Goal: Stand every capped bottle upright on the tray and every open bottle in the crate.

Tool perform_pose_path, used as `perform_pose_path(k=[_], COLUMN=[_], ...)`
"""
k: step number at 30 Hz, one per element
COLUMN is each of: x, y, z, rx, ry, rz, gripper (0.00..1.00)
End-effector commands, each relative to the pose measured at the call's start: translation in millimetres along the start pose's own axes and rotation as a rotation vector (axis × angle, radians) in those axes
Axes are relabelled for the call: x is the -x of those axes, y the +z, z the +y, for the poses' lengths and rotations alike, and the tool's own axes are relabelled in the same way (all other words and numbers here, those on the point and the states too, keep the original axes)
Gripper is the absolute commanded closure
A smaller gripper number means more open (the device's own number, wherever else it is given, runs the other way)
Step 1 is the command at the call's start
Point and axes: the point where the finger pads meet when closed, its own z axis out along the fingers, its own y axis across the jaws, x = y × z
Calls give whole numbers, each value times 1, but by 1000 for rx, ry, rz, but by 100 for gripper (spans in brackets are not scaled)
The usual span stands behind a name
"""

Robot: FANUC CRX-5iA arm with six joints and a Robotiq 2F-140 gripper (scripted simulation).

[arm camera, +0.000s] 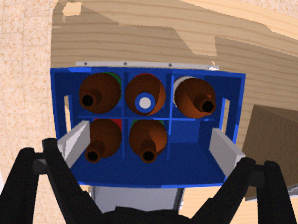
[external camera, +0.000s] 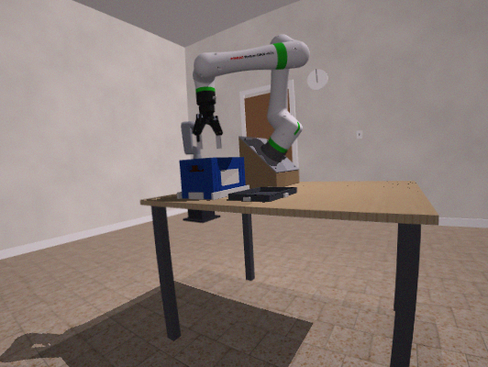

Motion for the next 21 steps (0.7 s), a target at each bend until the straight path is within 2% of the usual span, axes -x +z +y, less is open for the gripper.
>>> perform_pose_path(k=[1, 9, 21], x=[0, 0, 0], y=[0, -1, -1], z=[0, 0, 0], rx=[-10, -41, -41], ry=[-6, -24, -24], rz=[0, -2, -2], gripper=[0, 0, 0])
